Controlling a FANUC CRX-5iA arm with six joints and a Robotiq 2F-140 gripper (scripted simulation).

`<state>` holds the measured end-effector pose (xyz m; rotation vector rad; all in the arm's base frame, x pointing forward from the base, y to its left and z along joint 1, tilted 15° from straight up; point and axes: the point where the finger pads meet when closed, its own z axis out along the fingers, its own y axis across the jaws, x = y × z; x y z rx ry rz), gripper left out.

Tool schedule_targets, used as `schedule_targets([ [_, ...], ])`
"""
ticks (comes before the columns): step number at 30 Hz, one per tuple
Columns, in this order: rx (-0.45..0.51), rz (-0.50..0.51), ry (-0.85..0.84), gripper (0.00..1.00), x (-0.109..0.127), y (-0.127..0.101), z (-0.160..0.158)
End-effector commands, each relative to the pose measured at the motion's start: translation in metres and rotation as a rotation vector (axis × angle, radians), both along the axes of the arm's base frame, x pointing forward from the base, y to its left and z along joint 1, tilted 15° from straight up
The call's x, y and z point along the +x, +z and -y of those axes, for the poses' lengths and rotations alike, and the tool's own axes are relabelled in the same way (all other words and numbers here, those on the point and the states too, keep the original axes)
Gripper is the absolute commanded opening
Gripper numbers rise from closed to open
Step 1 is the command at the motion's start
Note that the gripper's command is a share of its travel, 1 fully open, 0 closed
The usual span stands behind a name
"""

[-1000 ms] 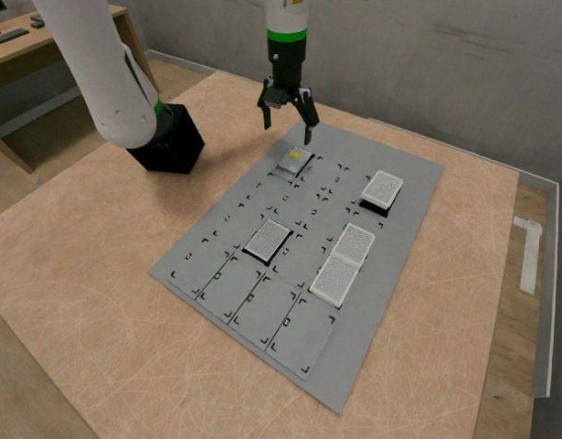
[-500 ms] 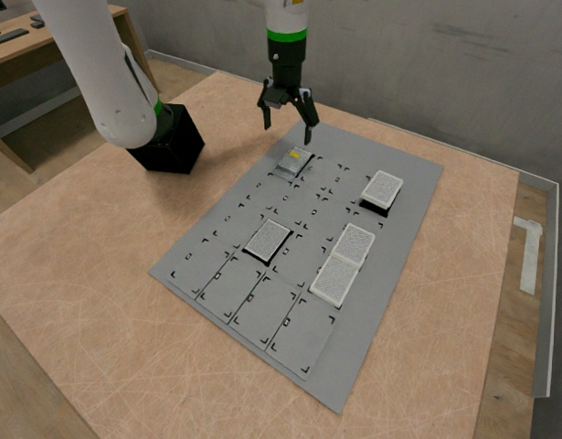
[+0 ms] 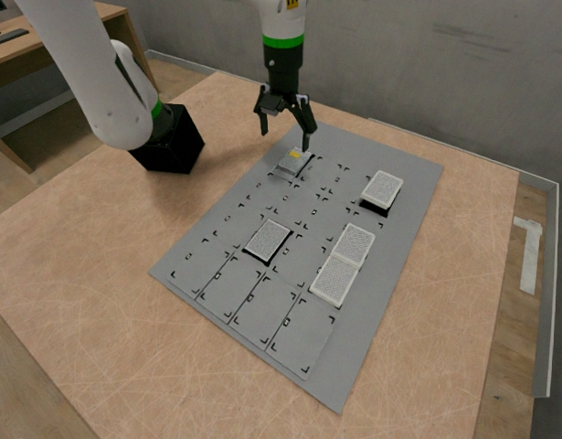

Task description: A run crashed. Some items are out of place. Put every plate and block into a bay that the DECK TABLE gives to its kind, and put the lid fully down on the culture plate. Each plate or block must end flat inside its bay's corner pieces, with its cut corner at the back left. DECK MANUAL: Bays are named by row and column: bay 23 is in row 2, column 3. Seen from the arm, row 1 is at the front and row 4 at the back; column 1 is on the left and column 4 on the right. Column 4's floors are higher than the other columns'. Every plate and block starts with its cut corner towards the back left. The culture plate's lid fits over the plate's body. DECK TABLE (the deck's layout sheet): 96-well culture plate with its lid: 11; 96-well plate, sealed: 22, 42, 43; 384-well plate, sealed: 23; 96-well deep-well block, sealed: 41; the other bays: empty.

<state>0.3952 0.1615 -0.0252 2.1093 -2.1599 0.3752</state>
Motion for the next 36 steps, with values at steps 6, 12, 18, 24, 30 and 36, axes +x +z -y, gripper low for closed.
schedule_targets([
  [6,0.001,0.001,0.001,1.0,0.01,0.01,0.032],
  [12,0.001,0.001,0.001,1.0,0.015,0.014,0.047],
  [18,0.001,0.001,0.001,1.0,0.021,0.02,0.069],
  [24,0.001,0.001,0.001,1.0,0.028,0.027,0.091],
  [30,0.001,0.001,0.001,1.0,0.032,0.031,0.106],
  [36,0.001,0.001,0.001,1.0,0.039,0.037,0.128],
])
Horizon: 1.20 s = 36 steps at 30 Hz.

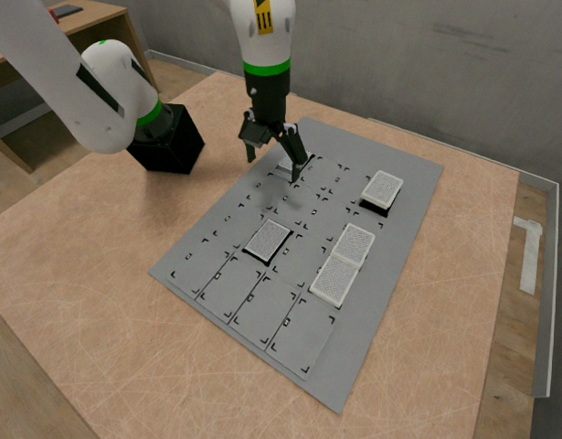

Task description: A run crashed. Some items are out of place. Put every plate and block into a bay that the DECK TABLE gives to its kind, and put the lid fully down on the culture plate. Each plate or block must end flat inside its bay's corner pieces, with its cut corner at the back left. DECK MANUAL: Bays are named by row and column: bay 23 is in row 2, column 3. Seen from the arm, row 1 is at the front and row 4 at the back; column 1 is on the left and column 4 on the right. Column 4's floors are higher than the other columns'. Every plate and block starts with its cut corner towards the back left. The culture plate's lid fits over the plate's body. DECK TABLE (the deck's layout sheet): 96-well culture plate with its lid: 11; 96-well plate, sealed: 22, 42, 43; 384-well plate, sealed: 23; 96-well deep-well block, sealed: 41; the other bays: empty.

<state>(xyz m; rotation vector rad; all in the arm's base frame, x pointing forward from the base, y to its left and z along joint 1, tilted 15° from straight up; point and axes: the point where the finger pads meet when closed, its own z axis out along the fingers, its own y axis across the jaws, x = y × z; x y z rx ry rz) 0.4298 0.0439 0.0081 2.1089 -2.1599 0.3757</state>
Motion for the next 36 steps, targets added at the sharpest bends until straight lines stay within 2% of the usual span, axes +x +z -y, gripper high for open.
schedule_targets([
  [1,0.001,0.001,0.001,1.0,0.005,0.005,0.015],
  [36,0.001,0.001,0.001,1.0,0.039,0.037,0.129],
])
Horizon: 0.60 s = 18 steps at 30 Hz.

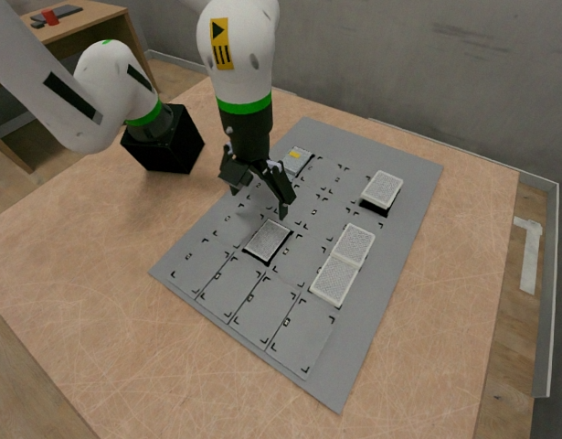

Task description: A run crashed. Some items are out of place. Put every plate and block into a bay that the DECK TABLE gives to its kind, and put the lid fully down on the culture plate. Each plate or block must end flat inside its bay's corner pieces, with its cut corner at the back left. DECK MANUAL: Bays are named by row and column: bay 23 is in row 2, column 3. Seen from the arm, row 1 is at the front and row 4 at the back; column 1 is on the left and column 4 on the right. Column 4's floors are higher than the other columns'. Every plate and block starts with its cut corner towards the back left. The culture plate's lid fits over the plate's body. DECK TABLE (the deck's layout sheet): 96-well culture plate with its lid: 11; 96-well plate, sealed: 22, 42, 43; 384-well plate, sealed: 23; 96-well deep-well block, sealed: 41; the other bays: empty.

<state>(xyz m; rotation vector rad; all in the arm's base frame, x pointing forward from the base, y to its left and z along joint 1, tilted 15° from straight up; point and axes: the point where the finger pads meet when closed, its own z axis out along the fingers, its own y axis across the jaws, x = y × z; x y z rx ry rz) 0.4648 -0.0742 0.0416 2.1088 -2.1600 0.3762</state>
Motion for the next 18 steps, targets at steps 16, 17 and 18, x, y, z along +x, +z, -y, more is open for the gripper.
schedule_targets([
  [16,0.001,0.001,0.001,1.0,0.017,0.016,0.053],
  [17,0.001,0.001,0.001,1.0,0.017,0.016,0.053],
  [18,0.001,0.001,0.001,1.0,0.017,0.016,0.053],
])
